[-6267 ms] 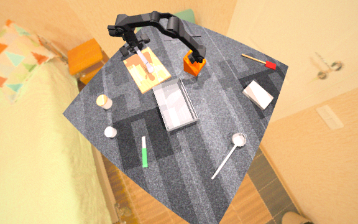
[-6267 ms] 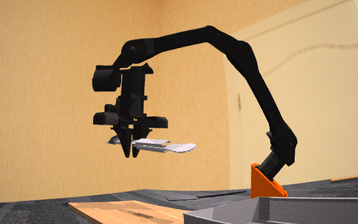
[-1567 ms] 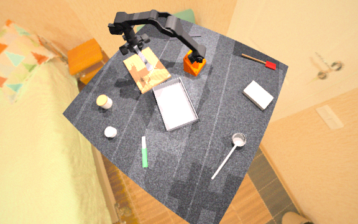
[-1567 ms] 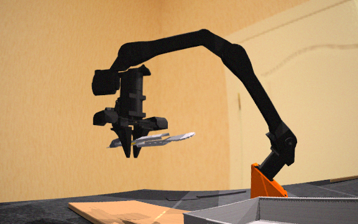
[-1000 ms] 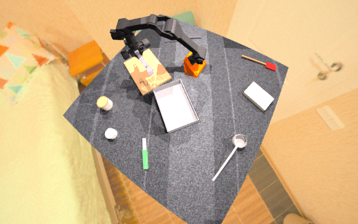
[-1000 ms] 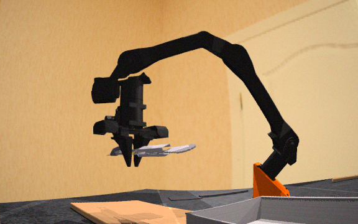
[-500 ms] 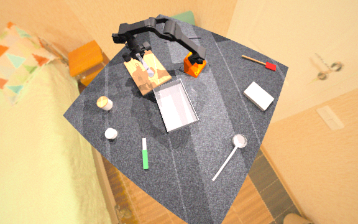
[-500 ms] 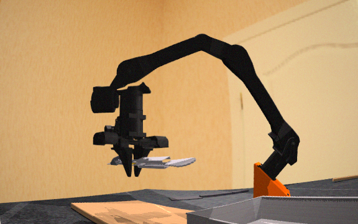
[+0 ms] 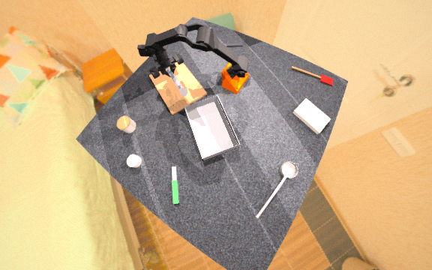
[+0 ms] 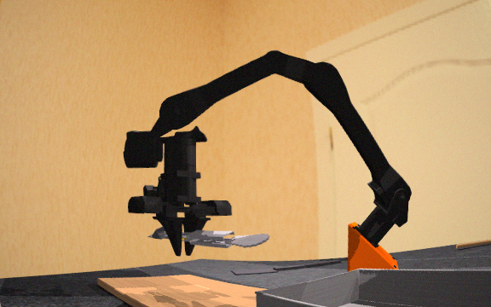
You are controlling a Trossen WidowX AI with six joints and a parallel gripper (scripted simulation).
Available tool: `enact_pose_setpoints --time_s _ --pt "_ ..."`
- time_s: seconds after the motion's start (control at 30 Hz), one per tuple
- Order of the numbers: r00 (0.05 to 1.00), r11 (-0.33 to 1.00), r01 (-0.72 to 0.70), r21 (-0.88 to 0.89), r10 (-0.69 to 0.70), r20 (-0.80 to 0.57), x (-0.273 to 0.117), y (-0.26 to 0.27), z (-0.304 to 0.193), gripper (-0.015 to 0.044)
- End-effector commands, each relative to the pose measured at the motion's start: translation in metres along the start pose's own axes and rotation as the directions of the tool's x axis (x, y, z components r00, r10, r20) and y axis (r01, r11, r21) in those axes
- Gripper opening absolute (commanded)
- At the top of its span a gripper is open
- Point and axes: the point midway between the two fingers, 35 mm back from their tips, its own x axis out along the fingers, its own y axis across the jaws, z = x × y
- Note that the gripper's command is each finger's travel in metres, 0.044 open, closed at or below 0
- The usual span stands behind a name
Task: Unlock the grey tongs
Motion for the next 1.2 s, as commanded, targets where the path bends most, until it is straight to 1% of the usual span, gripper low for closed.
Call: enact_pose_setpoints --time_s 0.0,0.67,0.87,1.17 --pt "1.000 1.000 -0.004 0.004 0.004 -0.004 0.007 0.000 -0.001 -0.0150" --pt "1.000 1.000 -0.003 0.004 0.003 -0.006 0.039 -0.004 -0.003 -0.0150" --pt "1.000 1.000 -0.003 0.004 0.003 -0.006 0.041 -0.004 -0.003 -0.0150" --pt "1.000 1.000 0.002 0.000 -0.002 -0.004 0.040 -0.005 -0.003 0.0086"
